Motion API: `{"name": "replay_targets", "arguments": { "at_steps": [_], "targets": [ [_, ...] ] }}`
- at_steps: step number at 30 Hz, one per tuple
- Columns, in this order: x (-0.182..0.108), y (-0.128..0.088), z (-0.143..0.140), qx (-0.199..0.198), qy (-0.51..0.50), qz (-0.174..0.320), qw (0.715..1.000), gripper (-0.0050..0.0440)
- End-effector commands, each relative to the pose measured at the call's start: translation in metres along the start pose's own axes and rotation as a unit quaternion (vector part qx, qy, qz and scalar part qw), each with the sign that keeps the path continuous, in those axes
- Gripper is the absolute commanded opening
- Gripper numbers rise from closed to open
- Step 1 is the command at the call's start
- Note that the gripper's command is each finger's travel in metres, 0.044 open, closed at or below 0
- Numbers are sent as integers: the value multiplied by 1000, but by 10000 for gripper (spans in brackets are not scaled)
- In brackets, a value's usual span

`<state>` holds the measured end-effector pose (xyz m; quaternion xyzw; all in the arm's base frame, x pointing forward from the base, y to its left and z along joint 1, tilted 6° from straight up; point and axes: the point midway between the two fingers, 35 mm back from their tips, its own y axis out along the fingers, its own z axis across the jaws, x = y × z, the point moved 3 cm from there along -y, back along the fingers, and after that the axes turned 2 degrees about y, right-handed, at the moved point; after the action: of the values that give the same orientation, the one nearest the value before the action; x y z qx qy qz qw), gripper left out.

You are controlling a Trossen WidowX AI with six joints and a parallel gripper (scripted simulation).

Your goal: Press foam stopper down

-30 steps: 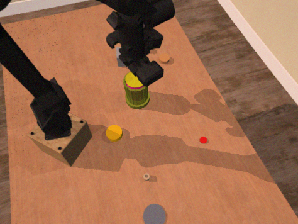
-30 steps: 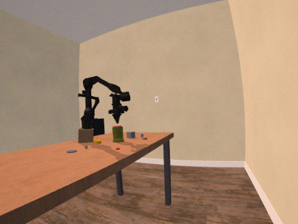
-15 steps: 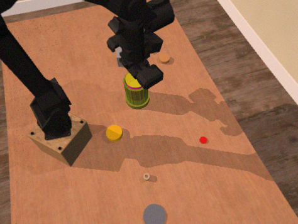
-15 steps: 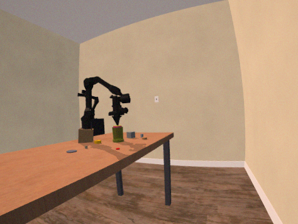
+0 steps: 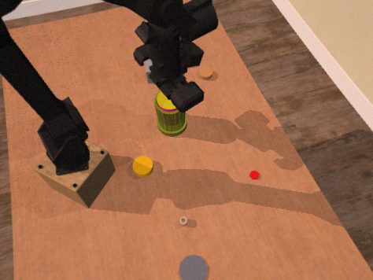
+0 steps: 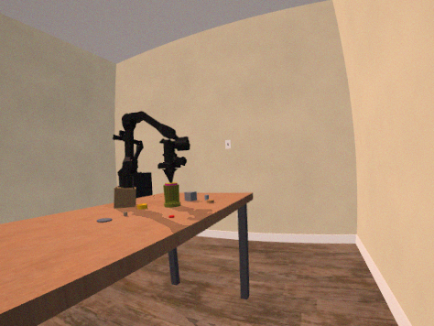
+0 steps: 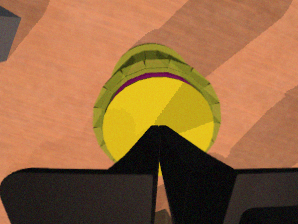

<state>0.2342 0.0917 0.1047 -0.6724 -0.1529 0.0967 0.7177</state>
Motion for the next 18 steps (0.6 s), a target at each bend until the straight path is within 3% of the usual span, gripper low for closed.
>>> {"name": "replay_targets", "arguments": {
  "at_steps": [1,18],
  "targets": [
    [2,-3,0,-1,3,-9,1000,0],
    [1,-2,0,-1,3,-9,1000,0]
  ]
}}
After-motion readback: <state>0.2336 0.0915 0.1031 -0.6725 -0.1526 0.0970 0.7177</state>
